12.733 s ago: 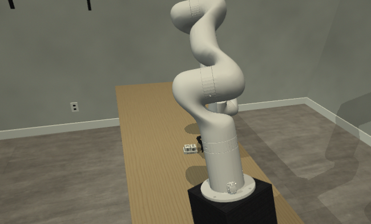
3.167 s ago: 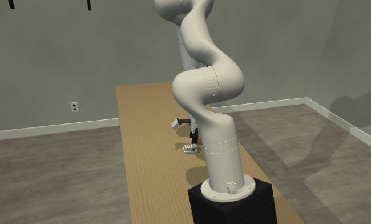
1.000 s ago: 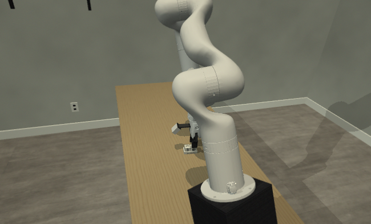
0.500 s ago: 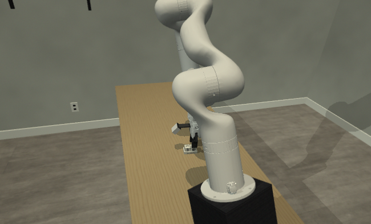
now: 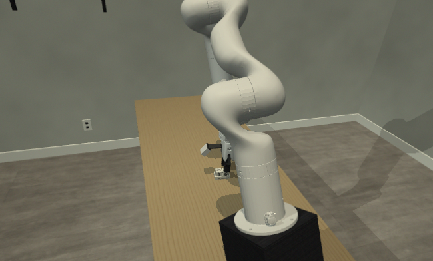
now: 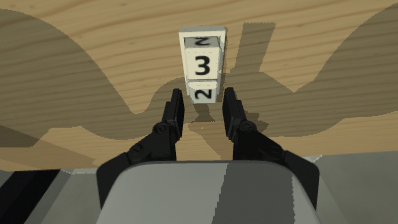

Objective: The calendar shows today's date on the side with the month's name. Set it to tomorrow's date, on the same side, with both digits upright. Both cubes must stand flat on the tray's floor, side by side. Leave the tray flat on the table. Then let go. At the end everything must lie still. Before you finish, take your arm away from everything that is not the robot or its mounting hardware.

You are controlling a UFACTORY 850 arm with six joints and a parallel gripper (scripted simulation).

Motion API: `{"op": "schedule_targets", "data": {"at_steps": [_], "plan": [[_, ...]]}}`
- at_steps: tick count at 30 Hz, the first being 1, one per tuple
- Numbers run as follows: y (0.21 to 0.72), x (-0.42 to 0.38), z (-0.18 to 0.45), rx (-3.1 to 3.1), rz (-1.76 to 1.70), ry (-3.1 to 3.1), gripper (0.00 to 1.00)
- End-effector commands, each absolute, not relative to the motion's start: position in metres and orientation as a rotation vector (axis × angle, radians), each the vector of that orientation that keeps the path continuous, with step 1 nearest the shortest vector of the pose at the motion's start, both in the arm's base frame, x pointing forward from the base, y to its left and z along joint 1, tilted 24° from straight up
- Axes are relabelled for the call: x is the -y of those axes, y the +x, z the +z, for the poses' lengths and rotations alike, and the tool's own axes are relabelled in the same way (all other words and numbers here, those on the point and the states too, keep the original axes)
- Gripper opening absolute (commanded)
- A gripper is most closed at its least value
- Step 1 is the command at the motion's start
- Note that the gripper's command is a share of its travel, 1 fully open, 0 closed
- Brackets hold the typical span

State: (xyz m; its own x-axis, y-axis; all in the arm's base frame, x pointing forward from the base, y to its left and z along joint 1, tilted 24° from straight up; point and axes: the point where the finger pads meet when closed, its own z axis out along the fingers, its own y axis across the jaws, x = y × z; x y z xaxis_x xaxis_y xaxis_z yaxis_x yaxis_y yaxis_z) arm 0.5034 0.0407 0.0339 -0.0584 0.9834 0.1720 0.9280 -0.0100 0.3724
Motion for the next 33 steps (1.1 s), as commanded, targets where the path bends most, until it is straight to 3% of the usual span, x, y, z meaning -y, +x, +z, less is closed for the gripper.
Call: {"op": "schedule_targets", "data": {"at_steps": [1,33], "plan": [[0.5038,-0.0406,0.0344,-2.106,0.596,2.053,0.47],[0.5075,-0.0424,0.0254,-2.106,0.596,2.053,0.47]]}}
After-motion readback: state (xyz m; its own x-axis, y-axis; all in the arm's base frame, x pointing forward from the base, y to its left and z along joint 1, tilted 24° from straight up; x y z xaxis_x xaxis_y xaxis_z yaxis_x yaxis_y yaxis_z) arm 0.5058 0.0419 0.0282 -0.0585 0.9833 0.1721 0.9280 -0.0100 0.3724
